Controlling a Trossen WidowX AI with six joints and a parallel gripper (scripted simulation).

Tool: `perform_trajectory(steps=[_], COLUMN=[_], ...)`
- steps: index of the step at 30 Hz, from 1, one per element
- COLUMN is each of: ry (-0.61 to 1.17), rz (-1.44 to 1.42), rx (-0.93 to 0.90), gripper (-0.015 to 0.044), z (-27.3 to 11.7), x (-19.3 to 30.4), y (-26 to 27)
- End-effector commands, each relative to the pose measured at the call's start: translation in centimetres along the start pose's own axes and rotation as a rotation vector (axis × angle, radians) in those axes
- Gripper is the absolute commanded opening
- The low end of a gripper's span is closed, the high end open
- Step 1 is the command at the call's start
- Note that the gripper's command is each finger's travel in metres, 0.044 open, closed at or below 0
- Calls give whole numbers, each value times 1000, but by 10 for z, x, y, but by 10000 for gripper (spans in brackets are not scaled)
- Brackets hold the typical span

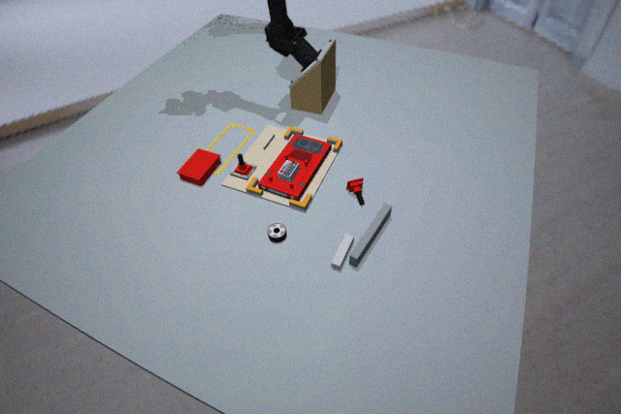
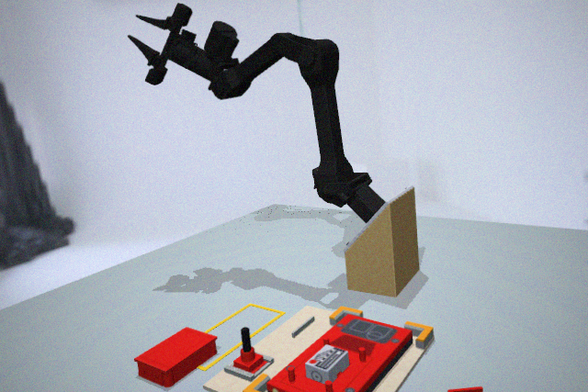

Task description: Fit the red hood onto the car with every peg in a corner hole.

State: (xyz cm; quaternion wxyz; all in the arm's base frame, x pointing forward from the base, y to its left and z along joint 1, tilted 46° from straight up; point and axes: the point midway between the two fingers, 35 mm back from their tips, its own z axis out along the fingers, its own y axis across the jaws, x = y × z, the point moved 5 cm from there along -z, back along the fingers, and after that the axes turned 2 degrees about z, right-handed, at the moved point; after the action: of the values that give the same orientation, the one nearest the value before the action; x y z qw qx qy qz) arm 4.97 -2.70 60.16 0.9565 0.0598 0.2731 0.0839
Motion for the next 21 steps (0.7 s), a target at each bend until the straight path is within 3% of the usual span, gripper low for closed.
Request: perform_trajectory(steps=[1,9,21], ry=[-2,-108,-213], rz=[2,141,270], rx=[1,101,390], gripper=[246,440,440], z=[0,0,4], x=[0,-16,0], y=[-1,-54,-167])
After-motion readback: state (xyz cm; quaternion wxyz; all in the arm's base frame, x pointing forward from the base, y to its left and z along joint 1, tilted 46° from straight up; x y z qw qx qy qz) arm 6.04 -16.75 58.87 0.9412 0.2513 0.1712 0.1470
